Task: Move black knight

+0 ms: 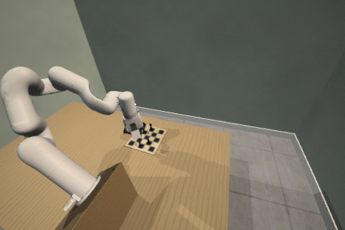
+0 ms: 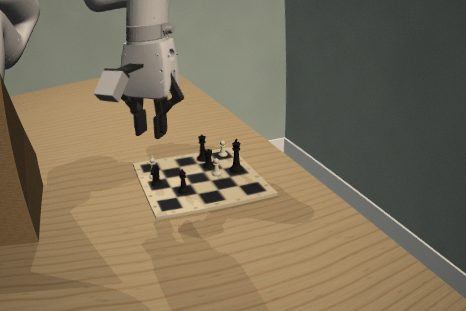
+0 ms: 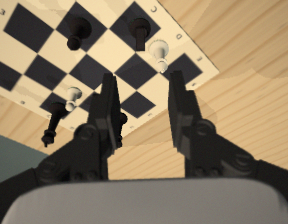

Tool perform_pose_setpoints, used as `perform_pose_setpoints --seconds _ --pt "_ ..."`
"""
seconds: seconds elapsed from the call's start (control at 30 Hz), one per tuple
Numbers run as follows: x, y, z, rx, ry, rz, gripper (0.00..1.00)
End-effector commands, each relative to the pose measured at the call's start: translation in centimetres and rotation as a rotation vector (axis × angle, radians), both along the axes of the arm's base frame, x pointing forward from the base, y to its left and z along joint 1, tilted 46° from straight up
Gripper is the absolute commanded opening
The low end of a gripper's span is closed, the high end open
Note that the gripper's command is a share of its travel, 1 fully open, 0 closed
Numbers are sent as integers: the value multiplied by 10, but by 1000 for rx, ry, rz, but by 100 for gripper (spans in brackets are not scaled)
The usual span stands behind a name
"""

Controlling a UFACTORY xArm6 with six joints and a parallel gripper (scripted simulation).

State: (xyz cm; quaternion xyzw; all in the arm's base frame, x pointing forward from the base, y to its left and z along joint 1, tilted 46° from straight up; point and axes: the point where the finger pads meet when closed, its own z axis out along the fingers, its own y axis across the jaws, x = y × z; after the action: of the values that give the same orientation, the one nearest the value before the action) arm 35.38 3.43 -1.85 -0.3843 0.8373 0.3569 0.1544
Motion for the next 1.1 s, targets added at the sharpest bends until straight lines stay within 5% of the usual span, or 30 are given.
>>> perform_pose_setpoints --seconds 0.0,1.07 --pt "1 -1 1 -1 -3 -1 37" --pt "1 18 -18 -1 -3 -1 37"
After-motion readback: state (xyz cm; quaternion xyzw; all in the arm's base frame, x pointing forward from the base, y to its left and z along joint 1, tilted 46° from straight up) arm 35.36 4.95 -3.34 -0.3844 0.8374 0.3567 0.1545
